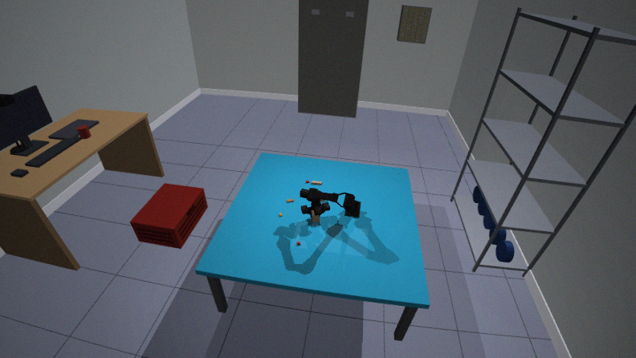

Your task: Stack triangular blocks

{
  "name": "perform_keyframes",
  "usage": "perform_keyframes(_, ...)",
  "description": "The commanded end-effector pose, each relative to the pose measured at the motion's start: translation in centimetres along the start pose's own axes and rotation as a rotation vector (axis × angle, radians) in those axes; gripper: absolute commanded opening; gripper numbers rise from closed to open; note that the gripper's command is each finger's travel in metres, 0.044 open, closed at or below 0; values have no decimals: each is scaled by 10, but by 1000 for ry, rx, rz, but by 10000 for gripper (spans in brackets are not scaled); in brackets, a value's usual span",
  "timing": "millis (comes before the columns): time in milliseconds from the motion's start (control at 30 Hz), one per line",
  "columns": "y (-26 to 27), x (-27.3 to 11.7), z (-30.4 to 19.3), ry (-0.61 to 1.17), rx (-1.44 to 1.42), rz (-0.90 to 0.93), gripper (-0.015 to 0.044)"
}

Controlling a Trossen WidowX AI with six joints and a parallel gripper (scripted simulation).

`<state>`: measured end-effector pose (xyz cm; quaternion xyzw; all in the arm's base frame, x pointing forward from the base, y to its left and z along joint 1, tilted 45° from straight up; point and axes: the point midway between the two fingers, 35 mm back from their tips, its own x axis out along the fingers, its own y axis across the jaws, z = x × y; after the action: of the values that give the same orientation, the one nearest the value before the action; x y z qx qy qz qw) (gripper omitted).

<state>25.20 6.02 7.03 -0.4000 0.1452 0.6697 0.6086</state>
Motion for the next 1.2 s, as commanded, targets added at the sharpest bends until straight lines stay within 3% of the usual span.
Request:
perform_keyframes(0, 0, 0, 0, 0, -1, -1, 315)
perform_keyframes(167, 0, 0, 0, 0, -1, -1, 440)
perform_keyframes(400, 0, -3, 0, 1, -1, 0, 440)
perform_keyframes(600, 0, -60, -1, 2, 1, 2, 440)
perform_keyframes(933, -1, -55, -3, -2, 7, -6, 440)
perform_keyframes(1167, 2, -89, -38, -201, 36, -24, 440)
